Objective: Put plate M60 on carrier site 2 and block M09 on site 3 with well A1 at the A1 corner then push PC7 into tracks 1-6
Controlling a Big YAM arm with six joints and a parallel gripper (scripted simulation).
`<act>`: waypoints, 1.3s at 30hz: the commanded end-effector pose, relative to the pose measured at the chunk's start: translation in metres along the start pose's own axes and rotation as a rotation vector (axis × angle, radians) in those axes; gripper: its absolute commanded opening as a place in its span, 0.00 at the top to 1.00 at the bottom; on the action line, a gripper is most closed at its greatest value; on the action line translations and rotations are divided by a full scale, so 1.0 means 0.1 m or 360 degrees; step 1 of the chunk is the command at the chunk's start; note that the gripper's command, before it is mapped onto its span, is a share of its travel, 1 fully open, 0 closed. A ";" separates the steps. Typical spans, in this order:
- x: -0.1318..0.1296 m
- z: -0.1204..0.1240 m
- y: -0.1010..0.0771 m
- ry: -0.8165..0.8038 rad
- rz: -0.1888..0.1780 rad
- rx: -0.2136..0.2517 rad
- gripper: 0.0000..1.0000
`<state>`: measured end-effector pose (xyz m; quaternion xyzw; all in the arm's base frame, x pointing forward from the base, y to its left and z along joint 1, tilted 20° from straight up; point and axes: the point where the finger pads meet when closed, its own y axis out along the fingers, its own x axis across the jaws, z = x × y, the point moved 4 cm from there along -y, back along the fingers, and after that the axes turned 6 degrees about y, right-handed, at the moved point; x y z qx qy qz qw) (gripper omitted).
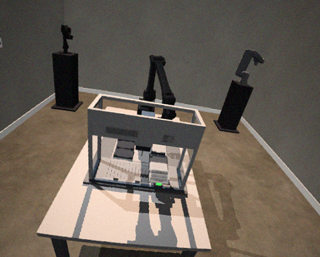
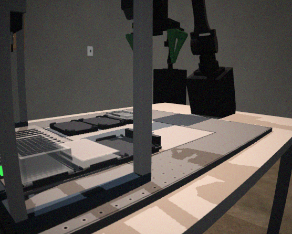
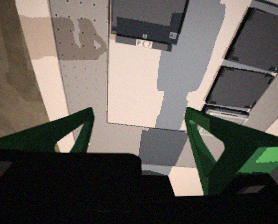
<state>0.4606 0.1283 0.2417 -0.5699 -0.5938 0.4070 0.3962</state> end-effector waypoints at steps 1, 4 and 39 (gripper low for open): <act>-0.16 -0.01 -0.15 0.0149 -0.0016 -0.0072 0.00; -0.33 0.11 -0.14 0.0284 -0.0016 -0.0070 0.00; -1.35 0.75 -0.12 0.0243 0.0004 -0.0060 0.00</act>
